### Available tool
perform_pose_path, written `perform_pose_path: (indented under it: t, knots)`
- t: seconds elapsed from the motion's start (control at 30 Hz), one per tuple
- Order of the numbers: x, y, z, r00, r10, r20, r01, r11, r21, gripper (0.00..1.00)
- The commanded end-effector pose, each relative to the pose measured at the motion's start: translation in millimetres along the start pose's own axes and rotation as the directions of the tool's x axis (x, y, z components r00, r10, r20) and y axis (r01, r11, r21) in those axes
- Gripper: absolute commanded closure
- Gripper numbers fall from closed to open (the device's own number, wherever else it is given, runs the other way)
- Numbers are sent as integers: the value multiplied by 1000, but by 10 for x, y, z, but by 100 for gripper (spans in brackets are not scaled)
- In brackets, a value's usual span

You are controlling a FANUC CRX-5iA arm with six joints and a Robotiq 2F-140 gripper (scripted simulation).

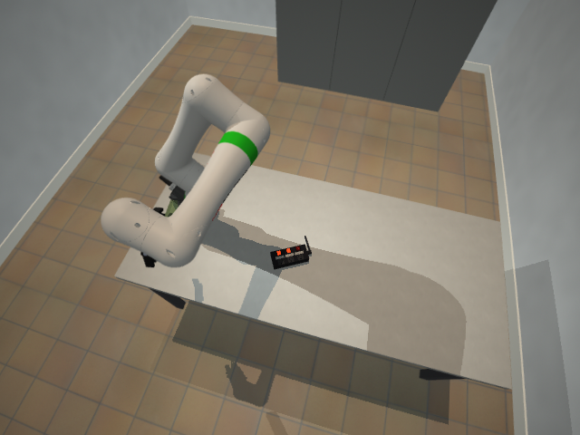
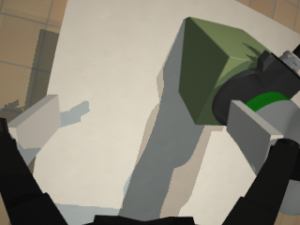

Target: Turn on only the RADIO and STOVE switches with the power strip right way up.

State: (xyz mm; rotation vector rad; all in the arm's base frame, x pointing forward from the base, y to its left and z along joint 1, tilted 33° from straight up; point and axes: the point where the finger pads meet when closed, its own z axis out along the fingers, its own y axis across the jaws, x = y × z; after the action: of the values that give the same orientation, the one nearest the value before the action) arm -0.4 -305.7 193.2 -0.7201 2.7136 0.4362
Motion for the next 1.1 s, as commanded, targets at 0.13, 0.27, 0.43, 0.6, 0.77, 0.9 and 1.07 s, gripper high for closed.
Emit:
perform_pose_path:
  t: [0.13,0.27,0.43,0.6,0.77,0.9,1.07]
  knots:
    - [-480,-398,158,980,-78,-185,77,997,-14,0]
    - [-702,-538,222,962,-116,-248,118,993,-6,0]
    - [-961,-674,293,938,-157,-309,168,986,10,0]
    - [-1260,-799,372,910,-201,-363,228,973,31,0]
    - [-1778,-941,507,862,-271,-429,332,941,73,0]
    - [-1968,-970,556,845,-294,-446,369,925,89,0]
    - [-2365,-996,662,813,-342,-471,444,888,122,0]
